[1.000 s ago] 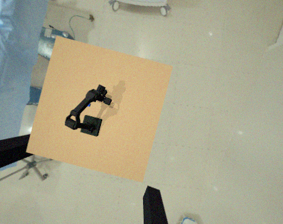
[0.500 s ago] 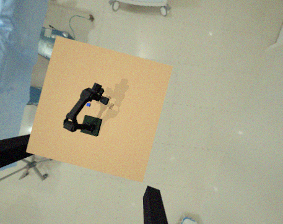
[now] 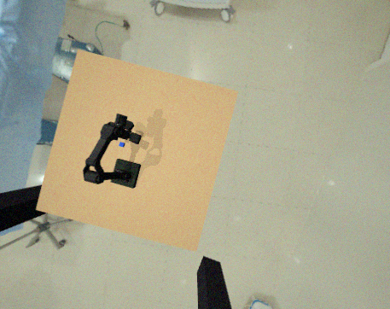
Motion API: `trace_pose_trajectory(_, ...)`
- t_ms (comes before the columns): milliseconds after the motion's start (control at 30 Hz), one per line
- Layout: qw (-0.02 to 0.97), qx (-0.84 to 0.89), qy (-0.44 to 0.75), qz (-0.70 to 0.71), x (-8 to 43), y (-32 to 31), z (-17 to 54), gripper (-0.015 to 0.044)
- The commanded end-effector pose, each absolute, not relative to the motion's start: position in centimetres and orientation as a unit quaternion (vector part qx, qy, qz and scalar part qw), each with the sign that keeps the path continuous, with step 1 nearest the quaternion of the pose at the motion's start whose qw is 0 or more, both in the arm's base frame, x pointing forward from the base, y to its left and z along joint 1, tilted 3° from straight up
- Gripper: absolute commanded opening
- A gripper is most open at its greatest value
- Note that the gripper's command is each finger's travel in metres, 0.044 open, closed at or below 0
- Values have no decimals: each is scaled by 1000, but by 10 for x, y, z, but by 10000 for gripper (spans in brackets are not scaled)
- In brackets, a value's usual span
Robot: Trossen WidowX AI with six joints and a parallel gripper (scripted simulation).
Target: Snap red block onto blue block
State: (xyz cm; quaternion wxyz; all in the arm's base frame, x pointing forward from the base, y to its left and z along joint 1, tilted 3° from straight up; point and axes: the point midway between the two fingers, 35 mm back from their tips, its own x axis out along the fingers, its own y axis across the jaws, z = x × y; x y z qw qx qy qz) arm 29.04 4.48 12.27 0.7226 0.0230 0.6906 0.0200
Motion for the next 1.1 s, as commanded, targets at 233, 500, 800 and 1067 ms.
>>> trace_pose_trajectory(233,723,9,690,33,263,85,109,0)
trace_pose_trajectory(500,722,-2,690,45,238,112,98,0)
trace_pose_trajectory(800,721,-12,690,58,208,136,85,0)
trace_pose_trajectory(1067,721,-13,690,59,206,139,65,0)
